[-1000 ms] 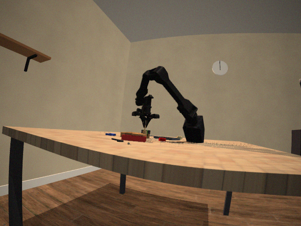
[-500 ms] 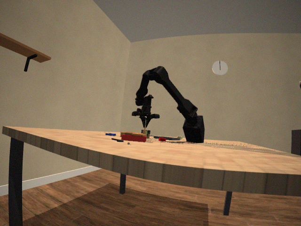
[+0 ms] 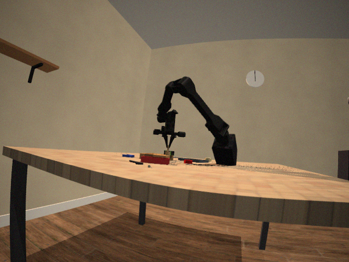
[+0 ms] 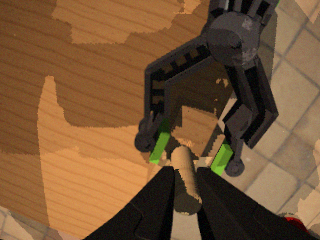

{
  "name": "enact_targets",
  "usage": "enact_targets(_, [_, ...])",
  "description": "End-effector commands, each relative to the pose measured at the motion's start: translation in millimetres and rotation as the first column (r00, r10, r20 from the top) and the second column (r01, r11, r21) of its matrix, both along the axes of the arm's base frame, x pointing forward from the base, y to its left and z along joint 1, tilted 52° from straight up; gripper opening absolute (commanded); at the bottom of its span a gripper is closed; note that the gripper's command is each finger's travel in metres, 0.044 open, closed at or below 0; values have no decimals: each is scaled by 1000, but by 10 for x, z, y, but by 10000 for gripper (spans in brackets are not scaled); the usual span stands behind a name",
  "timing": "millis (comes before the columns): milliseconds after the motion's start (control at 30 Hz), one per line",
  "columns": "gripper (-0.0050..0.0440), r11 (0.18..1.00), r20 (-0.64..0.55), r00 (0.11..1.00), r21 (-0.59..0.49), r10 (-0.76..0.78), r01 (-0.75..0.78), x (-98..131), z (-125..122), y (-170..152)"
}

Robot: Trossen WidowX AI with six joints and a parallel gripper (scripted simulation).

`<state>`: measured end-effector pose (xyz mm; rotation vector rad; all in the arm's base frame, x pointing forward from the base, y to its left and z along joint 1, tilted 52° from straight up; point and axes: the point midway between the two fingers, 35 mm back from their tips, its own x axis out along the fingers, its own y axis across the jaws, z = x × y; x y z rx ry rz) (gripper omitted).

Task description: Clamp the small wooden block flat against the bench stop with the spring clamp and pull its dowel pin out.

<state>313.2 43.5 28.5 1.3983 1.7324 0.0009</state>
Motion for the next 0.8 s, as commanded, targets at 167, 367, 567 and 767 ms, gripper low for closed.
enact_targets(167, [0,985,-217,961,-12,-173,174,2,11,-17])
enact_targets(367, [0,967,-316,916,-31,-249,252,2,11,-18])
enact_targets(567, [0,930,-453,819,-73,-353,360,2,12,-20])
enact_targets(767, [0,882,-570,693,-130,-440,453,2,14,-21])
